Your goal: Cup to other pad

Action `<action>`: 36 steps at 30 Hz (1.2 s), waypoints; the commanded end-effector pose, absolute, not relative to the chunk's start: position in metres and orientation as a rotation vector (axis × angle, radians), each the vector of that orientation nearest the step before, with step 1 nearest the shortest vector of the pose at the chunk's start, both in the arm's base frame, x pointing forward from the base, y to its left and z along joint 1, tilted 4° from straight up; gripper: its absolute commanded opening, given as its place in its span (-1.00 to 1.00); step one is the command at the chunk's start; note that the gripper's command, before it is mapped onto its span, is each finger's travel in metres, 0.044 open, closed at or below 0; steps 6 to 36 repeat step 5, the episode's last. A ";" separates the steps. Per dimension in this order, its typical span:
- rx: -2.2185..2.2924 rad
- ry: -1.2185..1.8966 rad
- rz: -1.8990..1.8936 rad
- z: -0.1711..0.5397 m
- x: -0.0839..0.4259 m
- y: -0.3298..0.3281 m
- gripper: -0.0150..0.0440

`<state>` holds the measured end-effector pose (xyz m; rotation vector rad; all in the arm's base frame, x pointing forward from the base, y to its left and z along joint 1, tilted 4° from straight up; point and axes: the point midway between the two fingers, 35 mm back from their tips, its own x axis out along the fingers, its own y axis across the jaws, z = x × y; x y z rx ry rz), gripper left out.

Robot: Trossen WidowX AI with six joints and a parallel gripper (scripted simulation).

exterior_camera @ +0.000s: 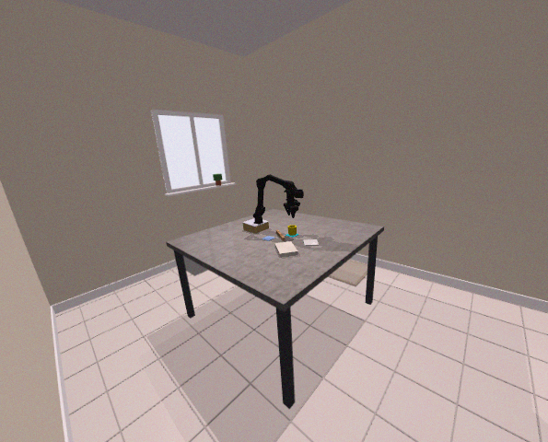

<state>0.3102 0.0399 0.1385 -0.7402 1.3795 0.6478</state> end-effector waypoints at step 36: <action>-0.741 1.376 0.647 0.143 0.310 0.041 1.00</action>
